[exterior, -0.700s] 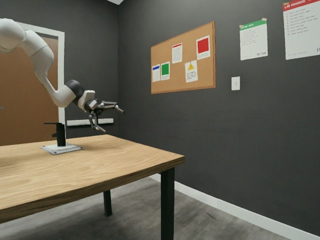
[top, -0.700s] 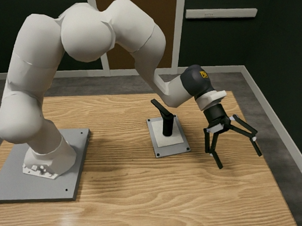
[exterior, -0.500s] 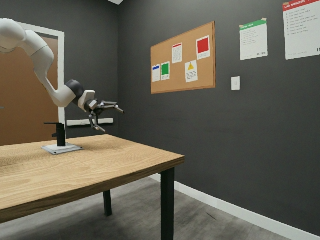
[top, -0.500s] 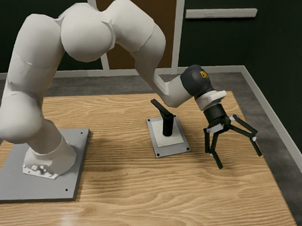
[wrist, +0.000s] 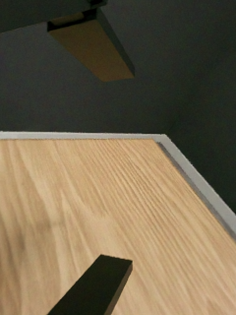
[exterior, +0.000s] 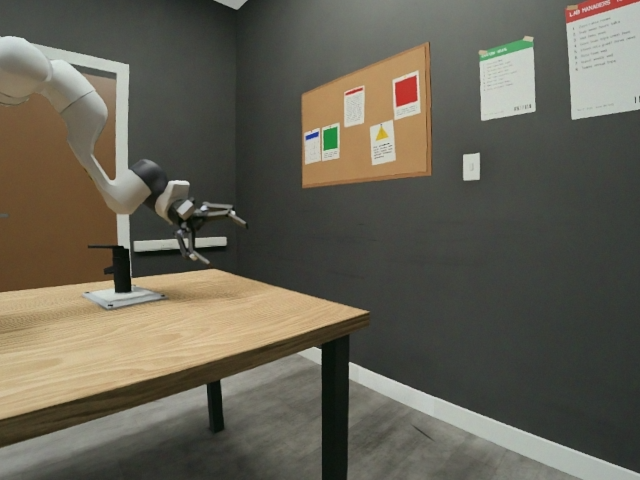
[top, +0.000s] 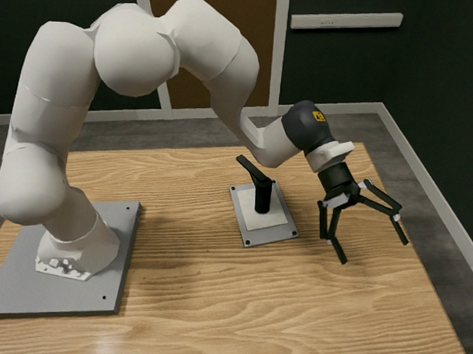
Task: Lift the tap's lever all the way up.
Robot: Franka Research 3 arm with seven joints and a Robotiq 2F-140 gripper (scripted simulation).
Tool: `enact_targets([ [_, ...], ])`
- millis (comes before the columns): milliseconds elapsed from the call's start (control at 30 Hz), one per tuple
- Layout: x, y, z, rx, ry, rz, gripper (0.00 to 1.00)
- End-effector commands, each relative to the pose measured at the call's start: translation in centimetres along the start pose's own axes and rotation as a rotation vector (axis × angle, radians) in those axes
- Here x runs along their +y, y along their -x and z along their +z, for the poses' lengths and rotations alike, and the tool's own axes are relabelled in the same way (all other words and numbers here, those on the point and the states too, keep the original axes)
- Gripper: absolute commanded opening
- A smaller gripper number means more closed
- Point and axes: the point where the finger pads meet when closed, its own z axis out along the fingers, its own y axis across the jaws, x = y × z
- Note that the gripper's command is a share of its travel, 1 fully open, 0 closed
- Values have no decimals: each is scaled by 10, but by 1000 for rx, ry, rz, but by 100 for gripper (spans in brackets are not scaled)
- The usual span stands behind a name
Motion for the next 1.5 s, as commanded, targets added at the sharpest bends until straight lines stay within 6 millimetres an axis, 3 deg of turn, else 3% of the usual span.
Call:
enact_targets([
  [0,10,-3,-19,-29,67,-63,100],
  [67,23,-6,-41,-68,137,-126,100],
  [400,38,-8,-69,-126,213,-202,100],
  [900,70,-13,-135,-287,345,-372,100],
  [967,70,-13,-135,-287,345,-372,100],
  [1000,74,-13,-146,-316,362,-399,100],
  [1467,98,-17,-205,-478,427,-538,100],
])
